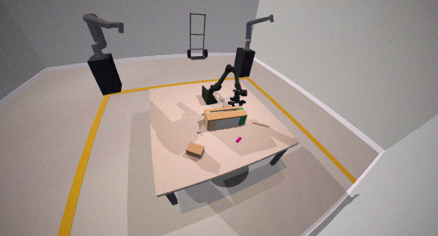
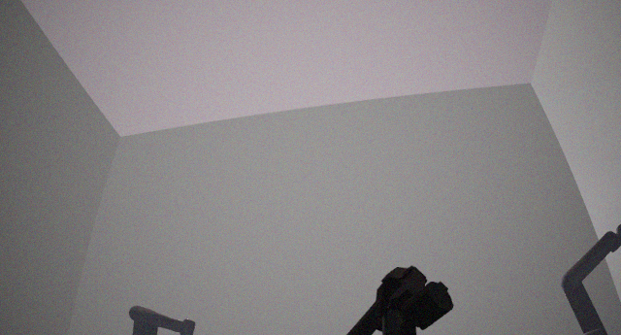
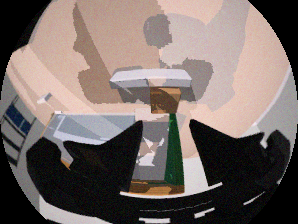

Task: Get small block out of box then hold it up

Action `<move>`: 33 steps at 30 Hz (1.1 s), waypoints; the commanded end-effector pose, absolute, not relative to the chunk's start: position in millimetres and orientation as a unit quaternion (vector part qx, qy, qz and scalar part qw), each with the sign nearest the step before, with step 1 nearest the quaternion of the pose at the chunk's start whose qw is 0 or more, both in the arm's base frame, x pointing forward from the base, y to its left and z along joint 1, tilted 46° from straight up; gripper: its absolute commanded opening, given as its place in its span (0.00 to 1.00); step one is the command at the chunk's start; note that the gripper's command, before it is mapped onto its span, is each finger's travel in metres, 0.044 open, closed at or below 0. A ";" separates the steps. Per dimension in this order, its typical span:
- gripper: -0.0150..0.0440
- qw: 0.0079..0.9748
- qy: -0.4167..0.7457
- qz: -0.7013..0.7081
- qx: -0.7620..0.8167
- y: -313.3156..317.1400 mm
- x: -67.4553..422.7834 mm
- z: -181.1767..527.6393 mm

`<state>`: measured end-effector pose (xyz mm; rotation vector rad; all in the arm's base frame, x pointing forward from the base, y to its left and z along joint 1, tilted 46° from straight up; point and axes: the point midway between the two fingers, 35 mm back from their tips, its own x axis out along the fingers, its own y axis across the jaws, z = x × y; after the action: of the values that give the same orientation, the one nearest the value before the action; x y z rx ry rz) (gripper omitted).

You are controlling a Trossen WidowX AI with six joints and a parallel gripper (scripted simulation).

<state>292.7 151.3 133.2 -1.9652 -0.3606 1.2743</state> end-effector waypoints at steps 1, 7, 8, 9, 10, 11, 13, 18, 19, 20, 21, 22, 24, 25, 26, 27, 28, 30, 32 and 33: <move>0.74 0.378 -0.138 0.501 -0.766 157.0 292.9 125.5; 0.74 0.378 -0.138 0.501 -0.766 164.0 293.3 118.9; 0.74 0.378 -0.138 0.501 -0.766 165.2 293.3 117.8; 0.74 0.378 -0.138 0.500 -0.766 166.4 293.3 116.7; 0.74 0.379 -0.138 0.500 -0.766 167.6 293.3 115.6; 0.74 0.379 -0.138 0.500 -0.766 168.7 293.3 114.5; 0.74 0.379 -0.139 0.500 -0.766 171.1 293.2 112.4; 0.74 0.380 -0.139 0.500 -0.766 176.7 292.8 107.2; 0.74 0.380 -0.139 0.500 -0.766 177.3 292.8 106.7; 0.74 0.380 -0.139 0.500 -0.766 177.5 292.7 106.5; 0.69 0.380 -0.139 0.500 -0.766 177.5 292.7 106.5; 0.65 0.380 -0.139 0.500 -0.766 177.5 292.7 106.5; 0.56 0.380 -0.139 0.500 -0.766 177.5 292.7 106.5; 0.51 0.380 -0.139 0.500 -0.766 177.5 292.7 106.5; 0.47 0.380 -0.139 0.500 -0.766 177.5 292.7 106.5; 0.43 0.380 -0.139 0.500 -0.766 177.5 292.7 106.5; 0.38 0.380 -0.139 0.500 -0.766 177.5 292.7 106.5; 0.36 0.380 -0.139 0.500 -0.766 177.5 292.7 106.5; 0.30 0.381 -0.138 0.500 -0.765 177.3 292.7 106.5; 0.26 0.385 -0.135 0.500 -0.764 176.8 292.7 106.6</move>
<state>292.8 177.0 107.1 -1.9583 -0.3586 1.2754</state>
